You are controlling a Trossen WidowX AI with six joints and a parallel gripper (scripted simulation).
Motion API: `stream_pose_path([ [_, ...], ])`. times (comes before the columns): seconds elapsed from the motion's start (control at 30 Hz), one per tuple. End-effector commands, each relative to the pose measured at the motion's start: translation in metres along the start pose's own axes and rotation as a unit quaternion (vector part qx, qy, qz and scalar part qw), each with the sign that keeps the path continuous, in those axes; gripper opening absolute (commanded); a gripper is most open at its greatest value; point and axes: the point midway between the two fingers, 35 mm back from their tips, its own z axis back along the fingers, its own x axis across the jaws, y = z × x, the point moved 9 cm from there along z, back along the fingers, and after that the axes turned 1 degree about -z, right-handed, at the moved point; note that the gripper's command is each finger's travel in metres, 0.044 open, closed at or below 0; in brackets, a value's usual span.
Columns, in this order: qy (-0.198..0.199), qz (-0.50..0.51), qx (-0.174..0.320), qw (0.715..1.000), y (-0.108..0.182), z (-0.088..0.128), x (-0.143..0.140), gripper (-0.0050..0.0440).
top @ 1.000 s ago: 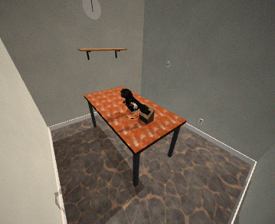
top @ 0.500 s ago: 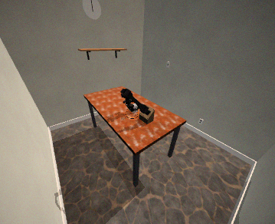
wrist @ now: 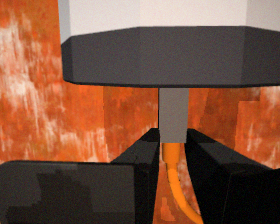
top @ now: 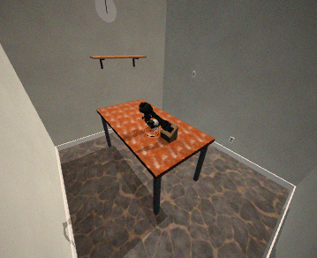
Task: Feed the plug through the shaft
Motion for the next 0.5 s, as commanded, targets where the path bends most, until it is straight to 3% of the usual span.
stream_pose_path([
  [0.0, -0.001, 0.001, -0.001, 1.000, 0.0040, 0.0015, 0.0001, 0.0000],
  [0.47, -0.001, 0.001, -0.001, 1.000, 0.0083, 0.0018, 0.0002, 0.0000],
])
